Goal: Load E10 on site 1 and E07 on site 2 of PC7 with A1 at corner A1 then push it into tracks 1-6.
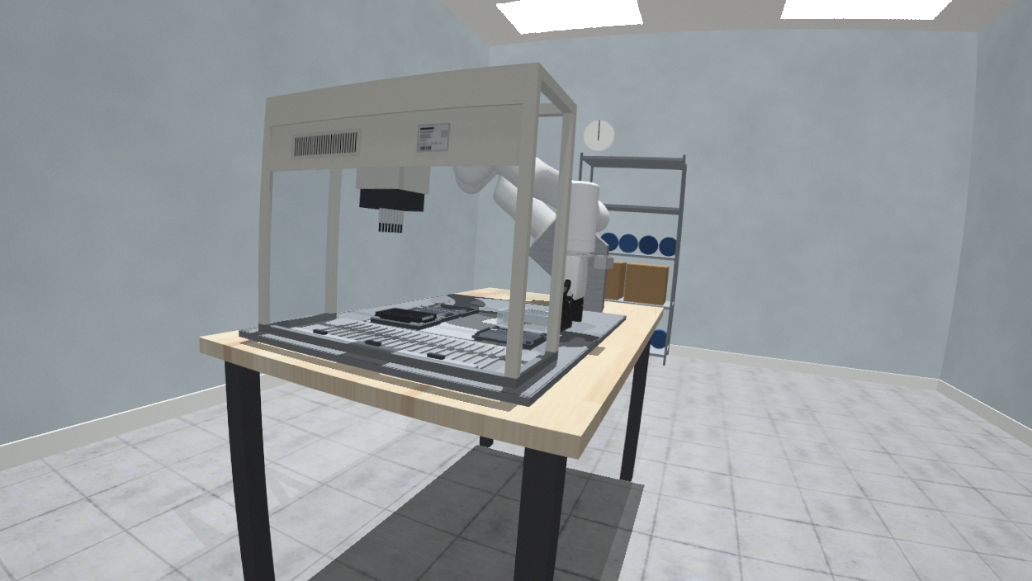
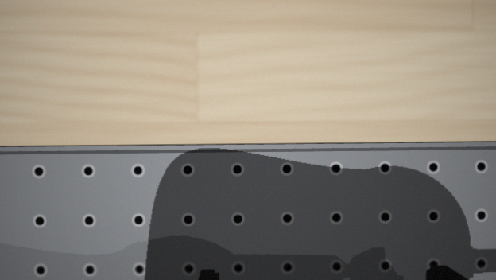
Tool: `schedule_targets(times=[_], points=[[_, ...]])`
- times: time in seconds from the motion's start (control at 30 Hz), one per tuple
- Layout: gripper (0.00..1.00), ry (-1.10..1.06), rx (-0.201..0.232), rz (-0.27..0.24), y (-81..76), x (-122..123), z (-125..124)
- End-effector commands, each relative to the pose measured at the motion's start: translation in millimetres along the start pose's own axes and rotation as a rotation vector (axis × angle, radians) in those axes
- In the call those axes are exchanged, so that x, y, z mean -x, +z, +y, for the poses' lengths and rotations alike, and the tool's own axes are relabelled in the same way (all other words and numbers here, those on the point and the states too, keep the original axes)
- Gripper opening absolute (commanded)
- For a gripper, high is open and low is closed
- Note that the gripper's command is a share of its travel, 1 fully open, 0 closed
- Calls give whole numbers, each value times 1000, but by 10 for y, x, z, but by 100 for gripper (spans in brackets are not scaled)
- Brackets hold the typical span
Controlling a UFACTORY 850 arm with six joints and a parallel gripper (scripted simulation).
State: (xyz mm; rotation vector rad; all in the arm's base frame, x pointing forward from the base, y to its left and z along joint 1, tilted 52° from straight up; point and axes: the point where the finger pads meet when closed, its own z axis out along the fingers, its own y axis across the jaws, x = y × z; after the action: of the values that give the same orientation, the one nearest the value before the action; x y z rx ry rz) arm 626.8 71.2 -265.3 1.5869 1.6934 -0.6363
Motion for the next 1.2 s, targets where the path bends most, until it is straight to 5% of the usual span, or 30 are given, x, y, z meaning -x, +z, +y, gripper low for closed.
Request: schedule_targets(times=[0.0, 1.17], points=[[100, 0, 1, 1, 71, -2, 8], [100, 0, 1, 0, 220, -3, 8]])
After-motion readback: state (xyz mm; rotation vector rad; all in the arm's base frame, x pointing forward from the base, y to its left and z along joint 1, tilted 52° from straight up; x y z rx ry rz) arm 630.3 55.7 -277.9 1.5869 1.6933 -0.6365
